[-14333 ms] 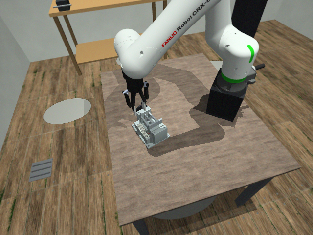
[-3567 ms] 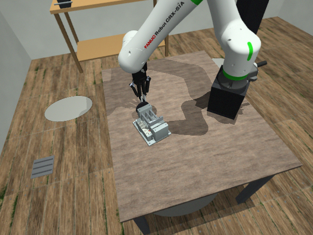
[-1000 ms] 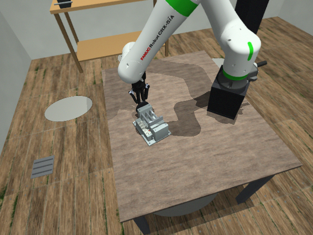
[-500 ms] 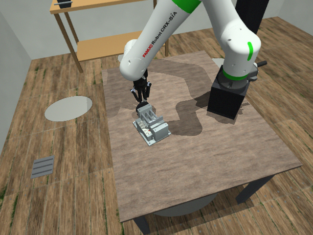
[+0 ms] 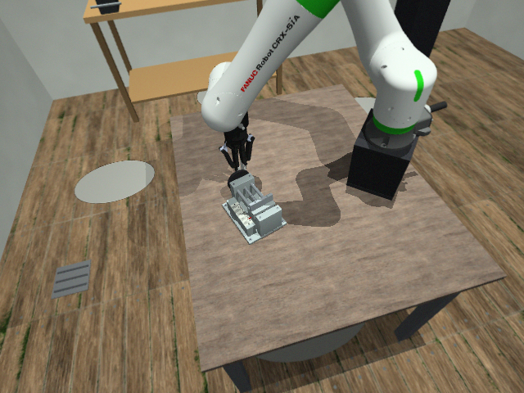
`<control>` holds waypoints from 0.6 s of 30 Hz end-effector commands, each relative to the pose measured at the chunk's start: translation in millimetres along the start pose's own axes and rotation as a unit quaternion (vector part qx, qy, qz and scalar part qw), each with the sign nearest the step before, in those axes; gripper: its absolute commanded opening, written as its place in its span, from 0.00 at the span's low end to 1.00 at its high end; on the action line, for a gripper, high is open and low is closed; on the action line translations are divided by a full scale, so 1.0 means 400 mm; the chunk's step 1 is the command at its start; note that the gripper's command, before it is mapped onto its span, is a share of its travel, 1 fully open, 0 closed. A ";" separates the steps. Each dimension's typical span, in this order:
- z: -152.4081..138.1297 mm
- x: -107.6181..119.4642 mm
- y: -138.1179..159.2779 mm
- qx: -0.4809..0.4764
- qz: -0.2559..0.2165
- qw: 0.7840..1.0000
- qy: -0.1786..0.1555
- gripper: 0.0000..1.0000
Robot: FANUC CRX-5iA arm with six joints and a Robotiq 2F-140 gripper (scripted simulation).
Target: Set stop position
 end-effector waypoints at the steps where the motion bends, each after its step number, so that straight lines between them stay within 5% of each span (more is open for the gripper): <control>1: 0.001 0.005 -0.001 0.000 0.000 1.000 0.000 0.04; 18: 0.005 0.022 -0.002 0.000 0.000 1.000 0.000 0.04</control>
Point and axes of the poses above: the point where the finger pads meet when closed, its own x axis back along the fingers, its own z axis across the jaws, y = z × x, the point moved 1 cm from there along x, back along the fingers, and after that the axes turned 14 degrees about -x, right-handed, at the moved point
